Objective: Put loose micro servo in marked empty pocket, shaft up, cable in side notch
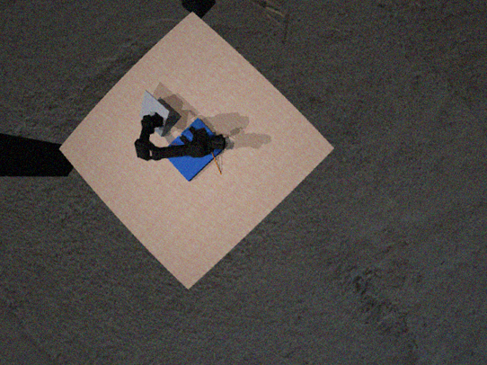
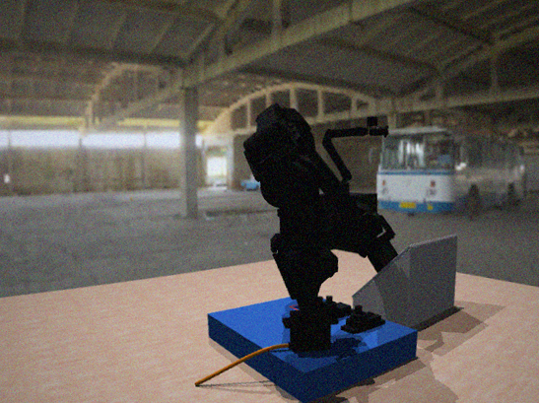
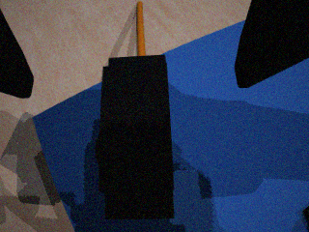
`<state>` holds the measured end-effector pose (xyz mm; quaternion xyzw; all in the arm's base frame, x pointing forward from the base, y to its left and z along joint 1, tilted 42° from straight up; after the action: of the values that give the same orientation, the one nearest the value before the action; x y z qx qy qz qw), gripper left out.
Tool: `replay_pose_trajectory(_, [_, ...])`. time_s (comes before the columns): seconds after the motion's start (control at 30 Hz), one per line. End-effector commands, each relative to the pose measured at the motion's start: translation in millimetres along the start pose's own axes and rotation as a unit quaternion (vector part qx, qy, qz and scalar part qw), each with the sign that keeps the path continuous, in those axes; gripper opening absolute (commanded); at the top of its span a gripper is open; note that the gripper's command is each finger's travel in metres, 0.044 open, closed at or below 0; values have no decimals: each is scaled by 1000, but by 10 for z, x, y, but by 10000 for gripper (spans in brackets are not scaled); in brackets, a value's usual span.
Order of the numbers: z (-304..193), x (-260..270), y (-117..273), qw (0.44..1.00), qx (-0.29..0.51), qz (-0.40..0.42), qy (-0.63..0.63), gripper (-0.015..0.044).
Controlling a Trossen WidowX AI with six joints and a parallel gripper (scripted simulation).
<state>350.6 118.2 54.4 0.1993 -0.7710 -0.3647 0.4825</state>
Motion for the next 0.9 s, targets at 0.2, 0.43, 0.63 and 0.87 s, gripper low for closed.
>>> replay_pose_trajectory(0.2, [1, 5, -159, 1000, 1, 3, 2, 440])
replay_pose_trajectory(0.43, [1, 5, -182, 1000, 1, 3, 2, 335])
replay_pose_trajectory(0.63, [1, 5, -182, 1000, 1, 3, 2, 177])
replay_pose_trajectory(0.87, [1, 5, -172, 1000, 1, 3, 2, 72])
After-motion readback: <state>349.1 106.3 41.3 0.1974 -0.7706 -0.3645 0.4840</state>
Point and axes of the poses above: the point midway between the two fingers, 35 mm back from their tips, its own y axis back along the fingers, its own x axis across the jaws, z = x × y, the point moved 9 cm from there along y, back along the fingers, and after that the axes turned 8 degrees about y, right-handed, at the moved point
